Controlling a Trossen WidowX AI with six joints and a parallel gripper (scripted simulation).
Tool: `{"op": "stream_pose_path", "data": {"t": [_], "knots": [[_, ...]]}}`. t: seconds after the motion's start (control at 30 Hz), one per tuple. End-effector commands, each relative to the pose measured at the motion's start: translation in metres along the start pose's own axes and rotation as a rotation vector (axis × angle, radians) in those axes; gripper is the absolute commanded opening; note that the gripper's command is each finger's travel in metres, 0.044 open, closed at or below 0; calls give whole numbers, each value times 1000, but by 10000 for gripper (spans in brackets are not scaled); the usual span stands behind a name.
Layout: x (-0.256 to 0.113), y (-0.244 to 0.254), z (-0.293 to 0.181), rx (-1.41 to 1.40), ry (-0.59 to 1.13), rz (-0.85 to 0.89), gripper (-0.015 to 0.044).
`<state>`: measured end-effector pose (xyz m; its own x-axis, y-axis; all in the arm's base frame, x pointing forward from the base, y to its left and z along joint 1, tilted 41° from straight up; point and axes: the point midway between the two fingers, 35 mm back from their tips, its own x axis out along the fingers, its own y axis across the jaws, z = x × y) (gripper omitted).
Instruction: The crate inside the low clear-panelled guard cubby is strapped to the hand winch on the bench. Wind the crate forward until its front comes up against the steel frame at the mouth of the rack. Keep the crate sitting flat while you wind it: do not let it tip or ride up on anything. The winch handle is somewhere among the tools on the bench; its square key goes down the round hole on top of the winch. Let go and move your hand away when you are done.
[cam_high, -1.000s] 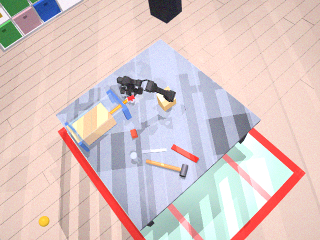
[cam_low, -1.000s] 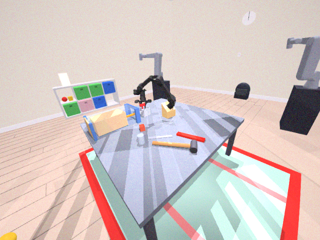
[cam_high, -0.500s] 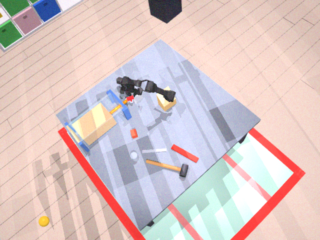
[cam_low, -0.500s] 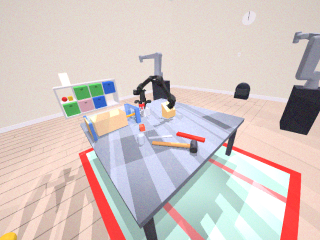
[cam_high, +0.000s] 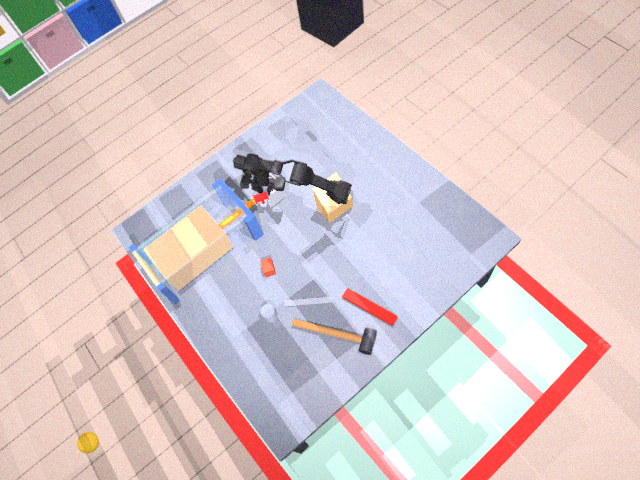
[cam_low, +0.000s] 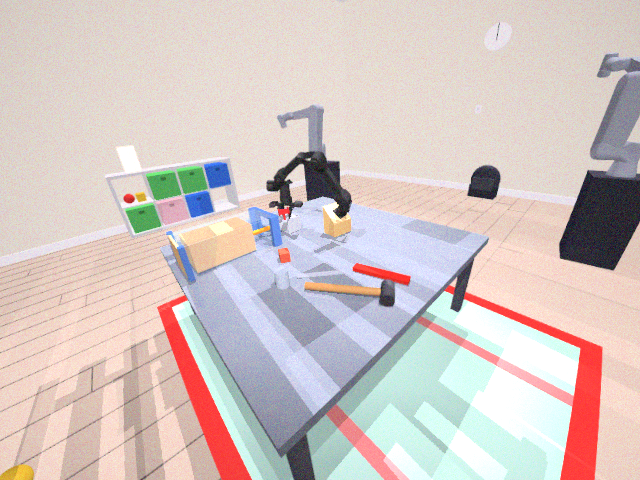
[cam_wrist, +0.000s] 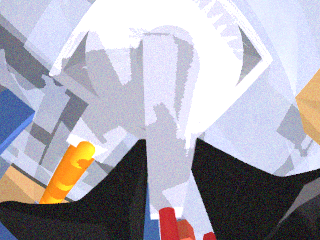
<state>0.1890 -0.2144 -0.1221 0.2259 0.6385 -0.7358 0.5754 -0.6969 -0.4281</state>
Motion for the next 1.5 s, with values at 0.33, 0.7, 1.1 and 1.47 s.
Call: {"op": "stream_pose_path", "data": {"t": [0.33, 0.7, 1.1, 1.47], "knots": [[6, 0, 1, 30, -1, 2, 0], [7, 2, 2, 76, -2, 5, 0], [6, -1, 2, 12, 0, 1, 0], [7, -3, 2, -36, 0, -3, 0]]}}
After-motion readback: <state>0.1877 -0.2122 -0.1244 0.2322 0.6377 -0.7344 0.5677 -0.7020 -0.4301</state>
